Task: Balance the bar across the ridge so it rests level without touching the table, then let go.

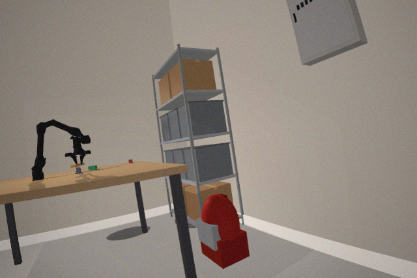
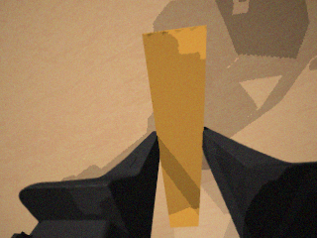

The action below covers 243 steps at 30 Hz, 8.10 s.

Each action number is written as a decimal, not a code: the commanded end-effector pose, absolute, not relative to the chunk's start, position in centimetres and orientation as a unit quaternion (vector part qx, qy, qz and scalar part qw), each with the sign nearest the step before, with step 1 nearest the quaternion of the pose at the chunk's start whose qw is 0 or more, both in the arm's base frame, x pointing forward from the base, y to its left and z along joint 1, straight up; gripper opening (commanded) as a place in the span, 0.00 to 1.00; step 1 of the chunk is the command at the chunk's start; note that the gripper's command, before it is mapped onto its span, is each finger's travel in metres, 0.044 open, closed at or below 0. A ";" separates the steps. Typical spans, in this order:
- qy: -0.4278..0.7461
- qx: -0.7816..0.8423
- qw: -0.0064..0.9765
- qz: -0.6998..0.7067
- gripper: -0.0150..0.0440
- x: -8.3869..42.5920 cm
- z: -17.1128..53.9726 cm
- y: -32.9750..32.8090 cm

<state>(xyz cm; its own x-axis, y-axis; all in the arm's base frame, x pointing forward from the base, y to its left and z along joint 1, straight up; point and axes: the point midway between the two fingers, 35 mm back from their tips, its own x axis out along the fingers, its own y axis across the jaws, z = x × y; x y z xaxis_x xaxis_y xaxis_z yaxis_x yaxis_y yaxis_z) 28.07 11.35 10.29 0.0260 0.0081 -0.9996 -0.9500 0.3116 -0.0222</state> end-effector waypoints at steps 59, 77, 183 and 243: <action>0.564 -0.416 0.582 0.412 0.25 28.0 9.8 11.4; 0.564 -0.416 0.582 0.412 0.25 28.0 9.6 11.4; 0.563 -0.418 0.582 0.412 0.25 28.0 9.3 11.4; 0.563 -0.418 0.582 0.412 0.57 28.0 9.3 11.4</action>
<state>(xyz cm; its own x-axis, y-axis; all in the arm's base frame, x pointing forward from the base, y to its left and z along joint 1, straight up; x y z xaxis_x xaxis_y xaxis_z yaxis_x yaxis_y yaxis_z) 28.04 11.37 9.34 0.0275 0.0088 -0.9996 -0.9501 0.3110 -0.0234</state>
